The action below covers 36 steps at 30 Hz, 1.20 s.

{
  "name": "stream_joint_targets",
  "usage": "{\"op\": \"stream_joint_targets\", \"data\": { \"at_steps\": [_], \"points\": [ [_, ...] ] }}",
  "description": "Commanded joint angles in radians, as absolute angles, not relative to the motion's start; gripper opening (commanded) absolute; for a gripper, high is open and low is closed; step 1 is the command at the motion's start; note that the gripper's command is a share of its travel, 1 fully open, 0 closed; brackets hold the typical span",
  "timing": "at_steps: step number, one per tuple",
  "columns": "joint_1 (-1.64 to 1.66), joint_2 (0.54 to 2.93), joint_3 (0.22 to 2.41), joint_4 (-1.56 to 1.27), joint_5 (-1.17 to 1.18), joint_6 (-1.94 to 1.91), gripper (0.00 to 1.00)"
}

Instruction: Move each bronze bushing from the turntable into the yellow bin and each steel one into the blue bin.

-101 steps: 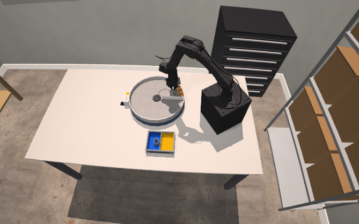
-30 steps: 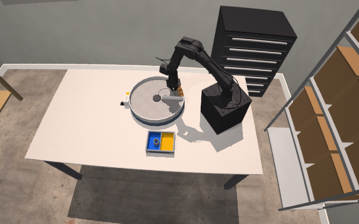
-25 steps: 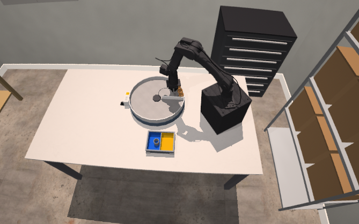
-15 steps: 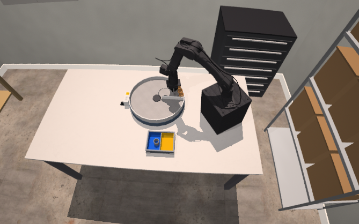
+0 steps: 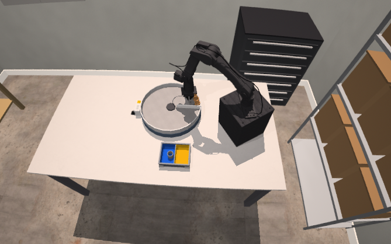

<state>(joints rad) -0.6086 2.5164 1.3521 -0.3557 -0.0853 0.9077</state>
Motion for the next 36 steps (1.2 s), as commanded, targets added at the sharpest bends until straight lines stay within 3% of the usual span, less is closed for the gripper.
{"op": "stream_joint_targets", "data": {
  "at_steps": [1, 13, 14, 36],
  "points": [
    [-0.611, 2.507, 1.37, -0.356, -0.077, 0.911, 0.14],
    [-0.611, 2.507, 1.37, -0.356, -0.077, 0.911, 0.14],
    [-0.611, 2.507, 1.37, -0.356, -0.077, 0.911, 0.0],
    [-0.613, 2.507, 1.347, -0.369, -0.075, 0.91, 0.0]
  ]
}}
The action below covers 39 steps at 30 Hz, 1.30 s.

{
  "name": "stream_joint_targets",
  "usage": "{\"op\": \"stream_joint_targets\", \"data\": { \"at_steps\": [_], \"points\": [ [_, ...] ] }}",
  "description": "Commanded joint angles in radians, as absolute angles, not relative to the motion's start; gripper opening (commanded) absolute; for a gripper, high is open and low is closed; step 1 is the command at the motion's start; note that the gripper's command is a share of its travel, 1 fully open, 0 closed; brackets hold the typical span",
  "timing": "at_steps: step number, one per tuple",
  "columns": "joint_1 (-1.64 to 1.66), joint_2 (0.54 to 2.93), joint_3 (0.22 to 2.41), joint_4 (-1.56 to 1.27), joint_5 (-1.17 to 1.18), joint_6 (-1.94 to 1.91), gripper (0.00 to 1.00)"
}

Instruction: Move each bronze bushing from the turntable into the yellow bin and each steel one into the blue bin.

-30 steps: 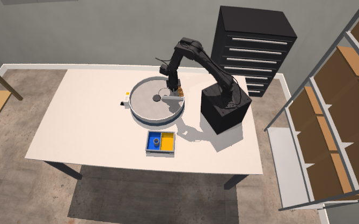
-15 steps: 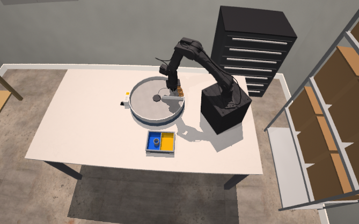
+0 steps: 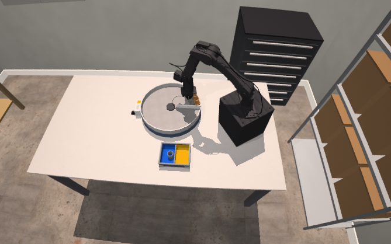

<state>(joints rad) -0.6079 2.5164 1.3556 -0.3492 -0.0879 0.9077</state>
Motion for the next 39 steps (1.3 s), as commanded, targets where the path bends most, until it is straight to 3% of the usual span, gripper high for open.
{"op": "stream_joint_targets", "data": {
  "at_steps": [1, 24, 39],
  "points": [
    [-0.613, 2.507, 1.347, -0.369, -0.075, 0.91, 0.0],
    [-0.614, 2.502, 1.345, -0.369, -0.075, 0.91, 0.0],
    [-0.63, 2.339, 1.316, -0.49, -0.075, 0.891, 0.0]
  ]
}}
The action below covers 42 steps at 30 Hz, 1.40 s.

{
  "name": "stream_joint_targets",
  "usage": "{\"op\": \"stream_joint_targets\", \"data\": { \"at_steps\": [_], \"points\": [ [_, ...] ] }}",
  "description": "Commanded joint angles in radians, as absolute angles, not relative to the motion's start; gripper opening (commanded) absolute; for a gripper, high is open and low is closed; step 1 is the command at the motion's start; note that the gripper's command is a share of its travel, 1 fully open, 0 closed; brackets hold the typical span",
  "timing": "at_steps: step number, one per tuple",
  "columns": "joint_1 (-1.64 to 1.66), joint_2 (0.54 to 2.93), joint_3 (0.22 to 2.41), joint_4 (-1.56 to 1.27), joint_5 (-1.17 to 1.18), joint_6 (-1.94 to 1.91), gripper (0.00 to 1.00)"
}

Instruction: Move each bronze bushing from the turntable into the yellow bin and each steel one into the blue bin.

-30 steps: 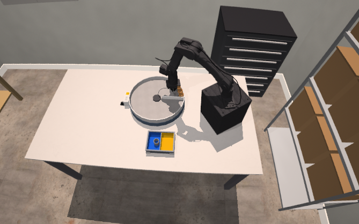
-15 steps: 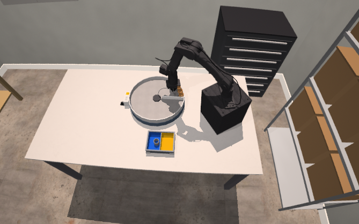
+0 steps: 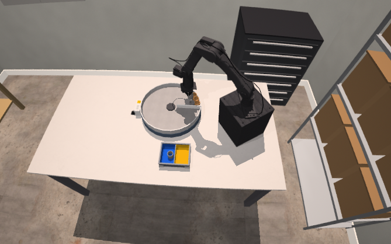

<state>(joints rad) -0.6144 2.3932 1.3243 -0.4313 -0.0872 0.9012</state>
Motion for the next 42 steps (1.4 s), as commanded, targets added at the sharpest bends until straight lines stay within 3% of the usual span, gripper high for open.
{"op": "stream_joint_targets", "data": {
  "at_steps": [1, 42],
  "points": [
    [-0.63, 2.339, 1.316, -0.49, -0.075, 0.891, 0.0],
    [-0.634, 2.293, 1.312, -0.535, -0.075, 0.889, 0.0]
  ]
}}
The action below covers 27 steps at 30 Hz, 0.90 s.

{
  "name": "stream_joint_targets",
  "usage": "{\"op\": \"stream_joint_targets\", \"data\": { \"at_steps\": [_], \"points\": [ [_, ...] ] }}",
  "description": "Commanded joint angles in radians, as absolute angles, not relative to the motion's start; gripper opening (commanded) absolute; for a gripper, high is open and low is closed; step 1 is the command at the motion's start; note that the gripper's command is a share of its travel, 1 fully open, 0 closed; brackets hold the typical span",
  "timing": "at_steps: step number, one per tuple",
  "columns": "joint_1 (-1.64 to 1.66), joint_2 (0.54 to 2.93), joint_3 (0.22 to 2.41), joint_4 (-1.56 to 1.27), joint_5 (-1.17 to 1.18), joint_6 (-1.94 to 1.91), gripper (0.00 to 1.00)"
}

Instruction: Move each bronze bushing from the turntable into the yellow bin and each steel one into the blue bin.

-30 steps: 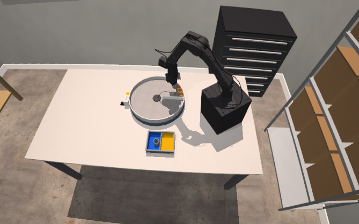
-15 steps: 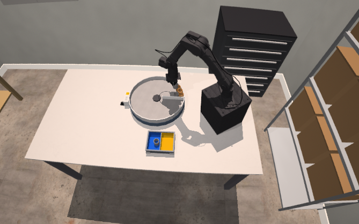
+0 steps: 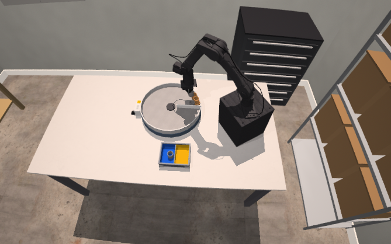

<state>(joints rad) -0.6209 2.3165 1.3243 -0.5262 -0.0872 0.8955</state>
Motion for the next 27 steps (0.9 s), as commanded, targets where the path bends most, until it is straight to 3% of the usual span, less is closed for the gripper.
{"op": "stream_joint_targets", "data": {
  "at_steps": [1, 27],
  "points": [
    [-0.634, 2.293, 1.312, -0.535, -0.075, 0.889, 0.0],
    [-0.473, 2.256, 1.288, -0.499, -0.069, 0.866, 0.0]
  ]
}}
